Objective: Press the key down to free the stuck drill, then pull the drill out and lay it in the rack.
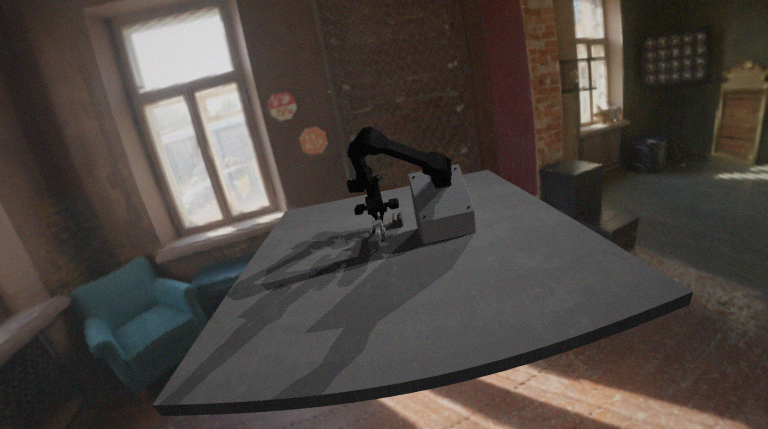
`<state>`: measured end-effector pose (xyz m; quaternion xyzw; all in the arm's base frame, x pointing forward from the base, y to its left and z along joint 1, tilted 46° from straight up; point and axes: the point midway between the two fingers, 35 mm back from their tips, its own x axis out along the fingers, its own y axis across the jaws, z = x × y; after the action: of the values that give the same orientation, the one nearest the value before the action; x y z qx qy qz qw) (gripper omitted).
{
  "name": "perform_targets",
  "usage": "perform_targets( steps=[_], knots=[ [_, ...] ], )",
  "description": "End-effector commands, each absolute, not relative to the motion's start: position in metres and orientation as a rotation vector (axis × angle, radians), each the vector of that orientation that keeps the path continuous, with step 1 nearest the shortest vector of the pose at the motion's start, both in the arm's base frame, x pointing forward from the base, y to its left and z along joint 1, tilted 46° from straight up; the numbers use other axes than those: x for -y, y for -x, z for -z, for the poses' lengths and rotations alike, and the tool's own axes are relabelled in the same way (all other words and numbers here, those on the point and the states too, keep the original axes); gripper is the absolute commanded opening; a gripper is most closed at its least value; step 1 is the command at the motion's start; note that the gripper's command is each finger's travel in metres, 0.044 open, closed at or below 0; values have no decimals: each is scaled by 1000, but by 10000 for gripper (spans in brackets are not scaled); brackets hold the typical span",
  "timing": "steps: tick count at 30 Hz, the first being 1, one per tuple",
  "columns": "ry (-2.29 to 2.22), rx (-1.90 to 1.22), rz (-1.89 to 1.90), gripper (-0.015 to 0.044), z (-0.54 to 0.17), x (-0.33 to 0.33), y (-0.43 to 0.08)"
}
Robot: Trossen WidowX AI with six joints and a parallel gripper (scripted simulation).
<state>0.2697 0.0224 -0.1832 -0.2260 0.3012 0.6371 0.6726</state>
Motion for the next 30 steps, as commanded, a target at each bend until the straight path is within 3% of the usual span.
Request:
perform_targets(
  steps=[1,18,30],
  knots=[
    [511,-678,-1427,0,188,-15,-270],
    [510,-677,-1428,440,183,-25,-270],
    [510,-677,-1428,440,181,-30,-270]
  ],
)
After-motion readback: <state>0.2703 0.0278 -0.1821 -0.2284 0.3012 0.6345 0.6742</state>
